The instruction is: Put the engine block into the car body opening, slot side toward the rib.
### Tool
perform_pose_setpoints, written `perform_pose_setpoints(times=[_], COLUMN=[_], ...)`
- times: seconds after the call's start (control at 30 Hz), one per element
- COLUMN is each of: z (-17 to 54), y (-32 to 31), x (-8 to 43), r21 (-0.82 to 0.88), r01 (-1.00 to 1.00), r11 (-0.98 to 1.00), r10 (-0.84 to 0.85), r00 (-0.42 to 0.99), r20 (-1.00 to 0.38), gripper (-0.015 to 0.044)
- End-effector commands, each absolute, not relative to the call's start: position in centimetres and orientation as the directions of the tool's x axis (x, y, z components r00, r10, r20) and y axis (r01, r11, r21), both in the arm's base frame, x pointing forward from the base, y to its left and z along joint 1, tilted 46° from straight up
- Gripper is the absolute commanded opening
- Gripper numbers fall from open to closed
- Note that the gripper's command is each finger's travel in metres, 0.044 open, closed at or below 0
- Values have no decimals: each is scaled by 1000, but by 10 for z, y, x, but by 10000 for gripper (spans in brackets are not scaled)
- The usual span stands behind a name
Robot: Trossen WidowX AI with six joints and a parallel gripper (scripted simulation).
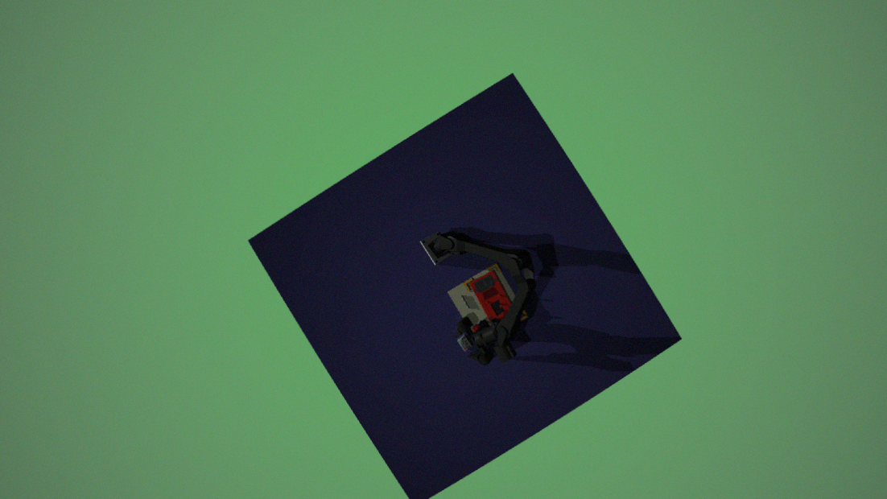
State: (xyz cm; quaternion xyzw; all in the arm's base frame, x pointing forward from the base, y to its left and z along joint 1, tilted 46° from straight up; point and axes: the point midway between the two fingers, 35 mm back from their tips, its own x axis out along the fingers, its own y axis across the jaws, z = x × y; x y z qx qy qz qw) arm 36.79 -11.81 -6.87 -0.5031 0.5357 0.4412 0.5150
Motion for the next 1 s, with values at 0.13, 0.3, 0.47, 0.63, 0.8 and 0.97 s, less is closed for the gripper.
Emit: perform_pose_setpoints(times=[0.13,0.3,0.47,0.63,0.8,0.97], z=[-47,-27,-24,-26,-26,-26], y=[-118,-118,-118,-118,-118,-118], x=[367,367,367,366,366,366], r21=[-36,-36,-36,-37,-37,-37], r01=[-994,-994,-994,-994,-994,-994], r11=[103,103,103,105,105,105], r10=[-82,-82,-82,-82,-82,-82], r00=[28,28,28,28,28,28], r20=[-996,-996,-996,-996,-996,-996], gripper=[440,440,440,440,440,440])
